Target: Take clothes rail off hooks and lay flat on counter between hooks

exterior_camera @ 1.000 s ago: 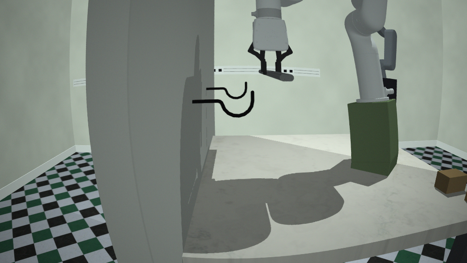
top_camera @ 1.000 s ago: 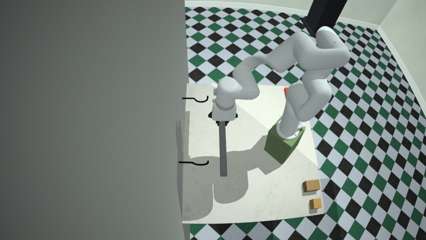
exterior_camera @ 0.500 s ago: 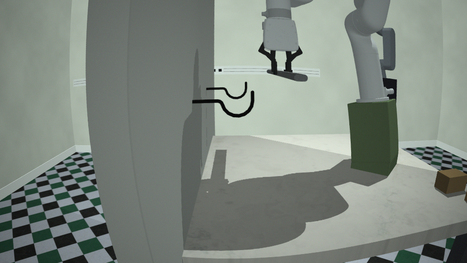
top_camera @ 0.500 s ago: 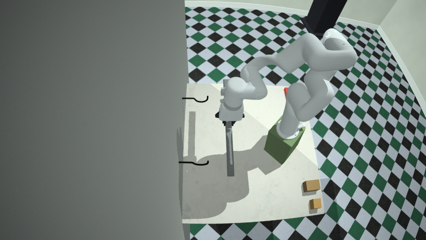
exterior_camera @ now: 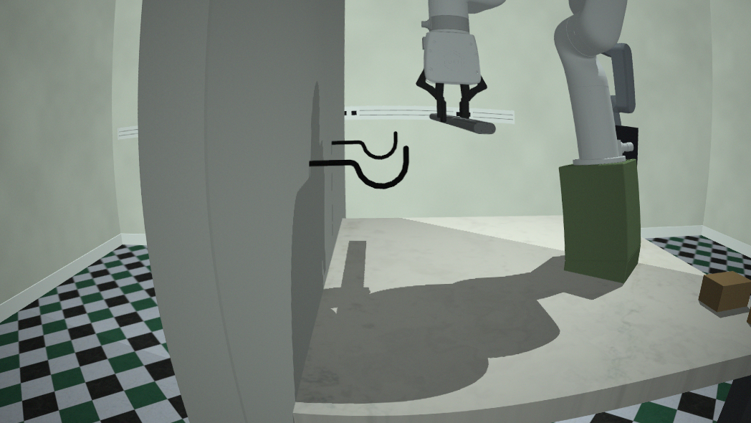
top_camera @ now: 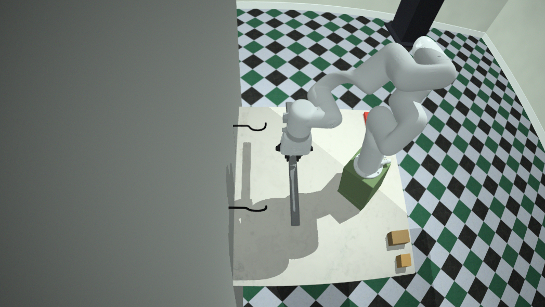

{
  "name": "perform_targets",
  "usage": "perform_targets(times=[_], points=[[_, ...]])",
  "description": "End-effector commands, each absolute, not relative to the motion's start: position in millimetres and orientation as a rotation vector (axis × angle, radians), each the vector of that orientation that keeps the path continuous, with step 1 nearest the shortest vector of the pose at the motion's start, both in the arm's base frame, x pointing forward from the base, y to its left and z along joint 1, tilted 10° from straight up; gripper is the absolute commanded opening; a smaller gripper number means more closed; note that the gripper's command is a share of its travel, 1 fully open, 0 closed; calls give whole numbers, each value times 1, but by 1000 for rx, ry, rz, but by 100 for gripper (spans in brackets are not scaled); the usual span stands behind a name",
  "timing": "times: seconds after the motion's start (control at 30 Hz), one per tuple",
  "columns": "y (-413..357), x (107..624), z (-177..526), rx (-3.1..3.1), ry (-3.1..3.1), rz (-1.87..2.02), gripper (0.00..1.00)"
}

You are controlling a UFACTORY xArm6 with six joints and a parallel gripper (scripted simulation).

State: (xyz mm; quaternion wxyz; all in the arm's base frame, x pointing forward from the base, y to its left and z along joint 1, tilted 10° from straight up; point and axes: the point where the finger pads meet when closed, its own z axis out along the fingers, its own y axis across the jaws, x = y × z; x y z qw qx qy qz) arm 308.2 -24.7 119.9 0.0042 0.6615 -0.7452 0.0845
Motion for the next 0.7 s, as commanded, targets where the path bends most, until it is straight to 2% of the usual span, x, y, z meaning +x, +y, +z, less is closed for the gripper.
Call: perform_targets(times=[0.0,0.67], points=[[-26,310,114,2074,-2337,269,0],[-29,313,87,2074,-2336,269,0]])
